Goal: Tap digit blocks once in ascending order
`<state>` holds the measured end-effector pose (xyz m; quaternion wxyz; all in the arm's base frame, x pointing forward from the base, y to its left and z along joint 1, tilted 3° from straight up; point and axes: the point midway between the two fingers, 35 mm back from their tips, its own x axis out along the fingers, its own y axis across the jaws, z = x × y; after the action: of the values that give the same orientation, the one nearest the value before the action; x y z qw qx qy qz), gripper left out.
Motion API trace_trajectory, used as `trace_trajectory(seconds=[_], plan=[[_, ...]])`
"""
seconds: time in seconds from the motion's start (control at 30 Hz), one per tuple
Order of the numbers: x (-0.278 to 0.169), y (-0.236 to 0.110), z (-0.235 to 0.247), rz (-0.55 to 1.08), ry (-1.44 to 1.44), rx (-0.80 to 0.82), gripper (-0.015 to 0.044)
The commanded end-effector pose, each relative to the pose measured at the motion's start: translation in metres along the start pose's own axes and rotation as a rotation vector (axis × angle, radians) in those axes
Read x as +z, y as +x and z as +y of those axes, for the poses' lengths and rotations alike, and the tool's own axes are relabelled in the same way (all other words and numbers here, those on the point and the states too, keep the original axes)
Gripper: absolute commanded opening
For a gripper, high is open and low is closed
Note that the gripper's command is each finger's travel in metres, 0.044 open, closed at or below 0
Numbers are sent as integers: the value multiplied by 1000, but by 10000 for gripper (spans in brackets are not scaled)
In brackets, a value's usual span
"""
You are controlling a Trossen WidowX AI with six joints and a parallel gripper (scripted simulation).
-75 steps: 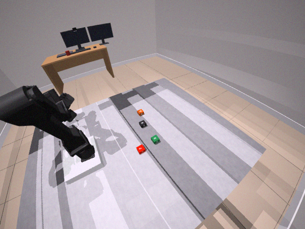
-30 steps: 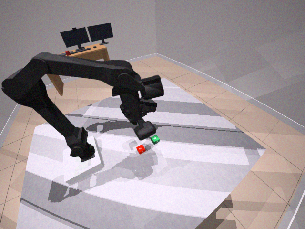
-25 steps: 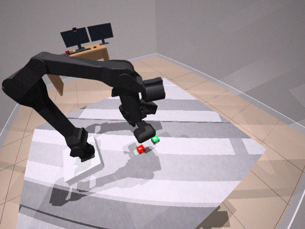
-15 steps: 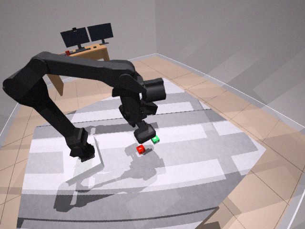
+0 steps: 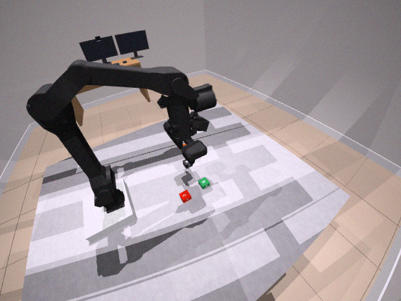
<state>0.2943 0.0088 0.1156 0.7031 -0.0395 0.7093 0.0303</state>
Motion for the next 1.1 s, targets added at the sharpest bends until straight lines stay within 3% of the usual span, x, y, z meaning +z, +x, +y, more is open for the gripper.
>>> trace_trajectory(seconds=[0.0,0.1,0.8,1.07], plan=[[21,1,56,4,-5,11,400],[26,2,79,4,-5,13,400],[28,2,80,4,-5,14,400],[65,-1,166,0,-6,22,400]])
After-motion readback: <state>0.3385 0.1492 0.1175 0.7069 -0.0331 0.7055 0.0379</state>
